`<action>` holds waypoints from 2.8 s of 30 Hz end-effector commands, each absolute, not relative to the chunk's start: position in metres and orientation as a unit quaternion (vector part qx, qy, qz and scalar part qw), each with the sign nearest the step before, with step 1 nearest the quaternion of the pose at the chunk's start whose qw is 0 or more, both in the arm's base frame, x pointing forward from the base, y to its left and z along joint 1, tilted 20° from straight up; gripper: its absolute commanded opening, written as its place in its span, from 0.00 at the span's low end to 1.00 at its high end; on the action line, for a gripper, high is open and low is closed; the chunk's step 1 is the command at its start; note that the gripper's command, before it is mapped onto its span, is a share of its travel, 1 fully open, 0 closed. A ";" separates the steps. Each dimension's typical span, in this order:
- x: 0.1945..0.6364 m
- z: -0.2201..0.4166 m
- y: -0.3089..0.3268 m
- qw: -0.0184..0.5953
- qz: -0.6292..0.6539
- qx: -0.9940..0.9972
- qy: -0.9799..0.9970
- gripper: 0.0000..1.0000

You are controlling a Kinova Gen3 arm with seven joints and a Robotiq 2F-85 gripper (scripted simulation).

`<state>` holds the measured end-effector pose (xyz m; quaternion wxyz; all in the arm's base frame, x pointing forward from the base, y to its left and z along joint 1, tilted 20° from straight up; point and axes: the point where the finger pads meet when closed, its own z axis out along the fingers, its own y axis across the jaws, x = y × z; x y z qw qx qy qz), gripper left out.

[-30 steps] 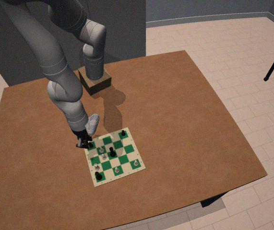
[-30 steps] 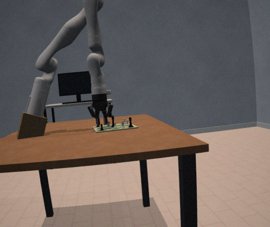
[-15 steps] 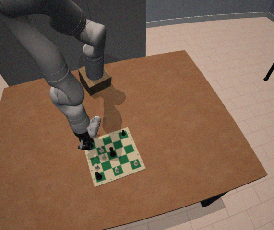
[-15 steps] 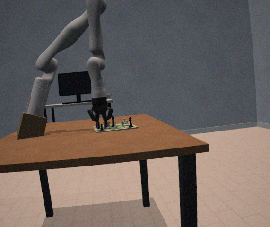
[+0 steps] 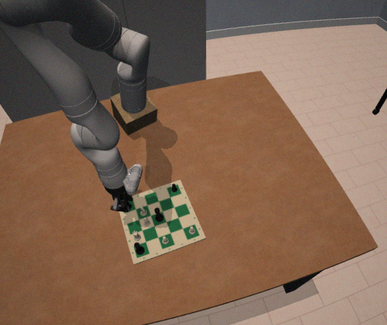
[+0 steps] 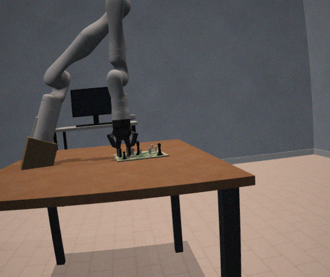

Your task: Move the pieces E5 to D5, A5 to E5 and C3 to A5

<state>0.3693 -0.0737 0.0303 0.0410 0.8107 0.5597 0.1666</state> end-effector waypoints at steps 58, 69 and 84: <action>0.369 0.031 -0.074 0.041 0.167 0.811 0.560 0.00; 0.360 0.060 -0.078 0.041 0.167 0.811 0.560 0.00; 0.341 0.114 -0.085 0.041 0.167 0.811 0.560 0.00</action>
